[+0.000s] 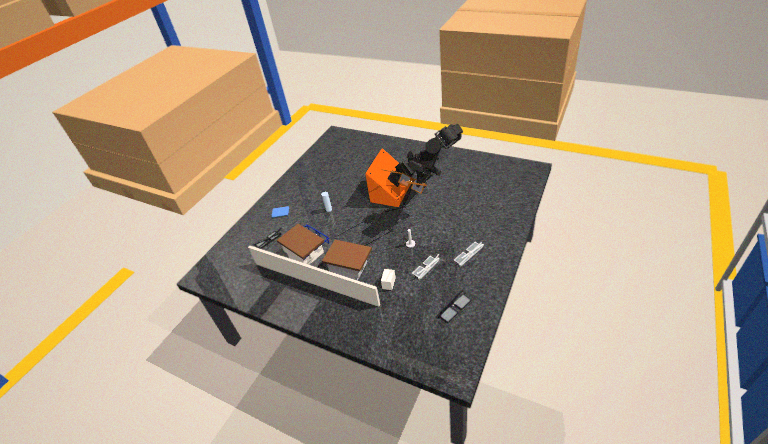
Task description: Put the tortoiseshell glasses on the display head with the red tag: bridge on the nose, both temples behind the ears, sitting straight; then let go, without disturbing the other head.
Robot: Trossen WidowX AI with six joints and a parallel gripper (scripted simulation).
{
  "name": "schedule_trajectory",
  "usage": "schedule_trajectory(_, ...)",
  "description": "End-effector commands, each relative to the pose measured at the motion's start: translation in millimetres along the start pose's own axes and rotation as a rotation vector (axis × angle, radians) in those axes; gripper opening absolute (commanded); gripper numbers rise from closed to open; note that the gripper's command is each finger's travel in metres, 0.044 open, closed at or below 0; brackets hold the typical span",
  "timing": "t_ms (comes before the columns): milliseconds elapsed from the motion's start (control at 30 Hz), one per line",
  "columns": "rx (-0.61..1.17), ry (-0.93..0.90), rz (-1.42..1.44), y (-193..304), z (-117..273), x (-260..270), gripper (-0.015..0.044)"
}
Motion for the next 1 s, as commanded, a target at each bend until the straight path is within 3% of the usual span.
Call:
schedule_trajectory(0, -0.029, -0.070, -0.072, -5.3, 4.6, -9.0, 0.0000)
schedule_trajectory(967, -0.019, -0.056, -0.054, -3.9, 4.4, -8.1, 0.0000)
Point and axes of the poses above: the point midway between the two fingers, 35 mm back from their tips, its own z axis back along the fingers, its own x axis across the jaws, y = z × x, the point moved 10 cm from there along z, back along the fingers, and after that the axes turned 8 degrees about z, right-handed, at the moved point
